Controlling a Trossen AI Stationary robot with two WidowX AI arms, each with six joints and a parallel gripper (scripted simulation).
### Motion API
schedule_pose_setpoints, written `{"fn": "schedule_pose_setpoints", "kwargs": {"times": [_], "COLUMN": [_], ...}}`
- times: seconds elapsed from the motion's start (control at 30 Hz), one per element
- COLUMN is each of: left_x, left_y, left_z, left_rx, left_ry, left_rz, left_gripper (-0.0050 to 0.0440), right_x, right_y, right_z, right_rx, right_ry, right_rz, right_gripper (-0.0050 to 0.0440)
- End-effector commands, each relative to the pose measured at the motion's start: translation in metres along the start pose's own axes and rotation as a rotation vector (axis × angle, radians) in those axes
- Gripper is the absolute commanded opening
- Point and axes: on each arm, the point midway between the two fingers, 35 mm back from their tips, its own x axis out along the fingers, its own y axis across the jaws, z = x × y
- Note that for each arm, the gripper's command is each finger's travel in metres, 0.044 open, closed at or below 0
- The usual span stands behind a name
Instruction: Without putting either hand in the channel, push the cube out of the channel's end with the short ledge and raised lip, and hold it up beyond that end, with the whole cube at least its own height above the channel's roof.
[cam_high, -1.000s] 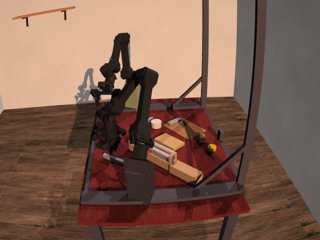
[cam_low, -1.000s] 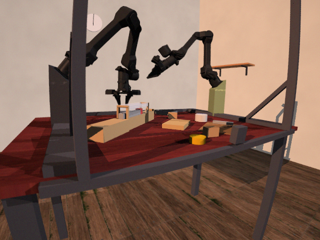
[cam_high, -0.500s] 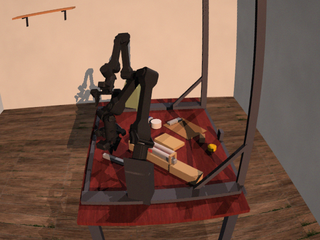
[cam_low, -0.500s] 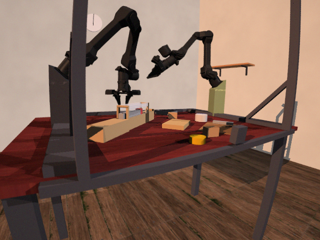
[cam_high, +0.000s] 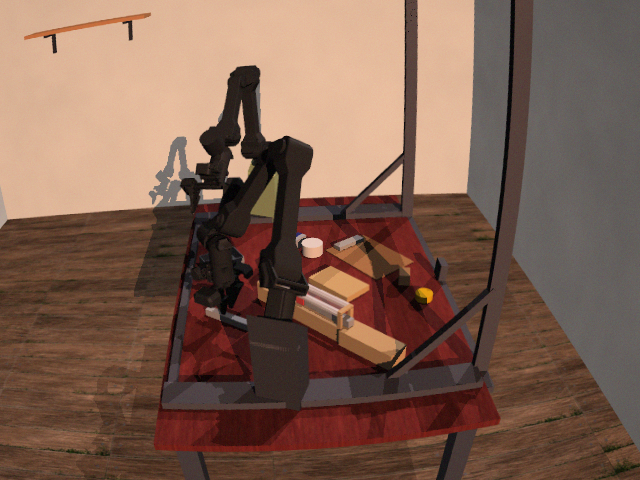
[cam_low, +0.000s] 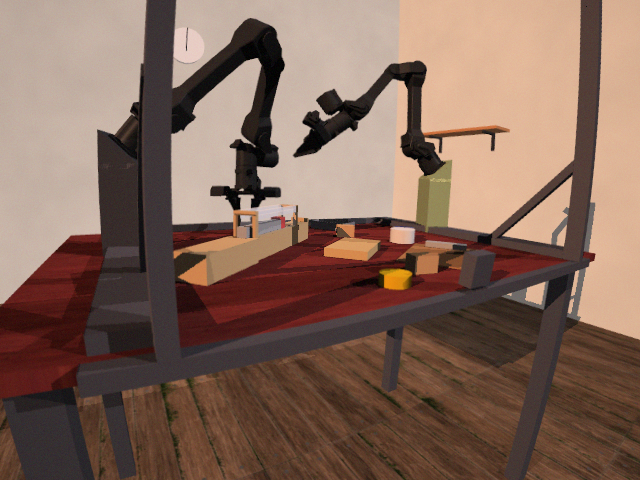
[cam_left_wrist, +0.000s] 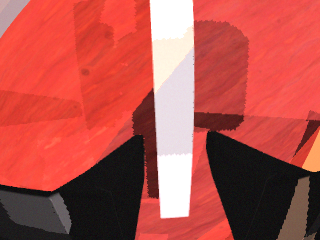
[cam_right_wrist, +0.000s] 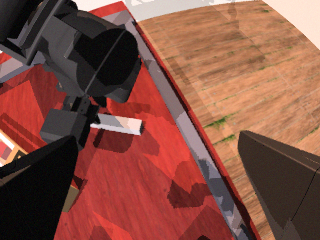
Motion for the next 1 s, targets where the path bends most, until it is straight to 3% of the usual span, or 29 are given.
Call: {"fn": "schedule_pose_setpoints", "kwargs": {"times": [0.0, 0.7, 0.73, 0.97], "left_x": [0.004, 0.029, 0.029, 0.029], "left_y": [-0.003, -0.003, -0.003, -0.003], "left_z": [0.004, 0.004, 0.004, 0.004], "left_rx": [0.002, 0.004, 0.004, 0.004], "left_ry": [-0.015, -0.014, -0.014, -0.014], "left_rz": [-0.004, -0.003, -0.003, -0.003], "left_gripper": [0.015, 0.015, 0.0, 0.0], "right_x": [-0.003, -0.003, -0.003, -0.003], "right_y": [0.0, 0.0, 0.0, 0.0], "right_z": [0.011, 0.011, 0.011, 0.011], "right_rx": [0.001, 0.001, 0.001, 0.001], "right_ry": [-0.03, -0.03, -0.03, -0.03], "right_rz": [-0.001, -0.001, -0.001, -0.001], "right_gripper": [0.04, 0.04, 0.04, 0.04]}}
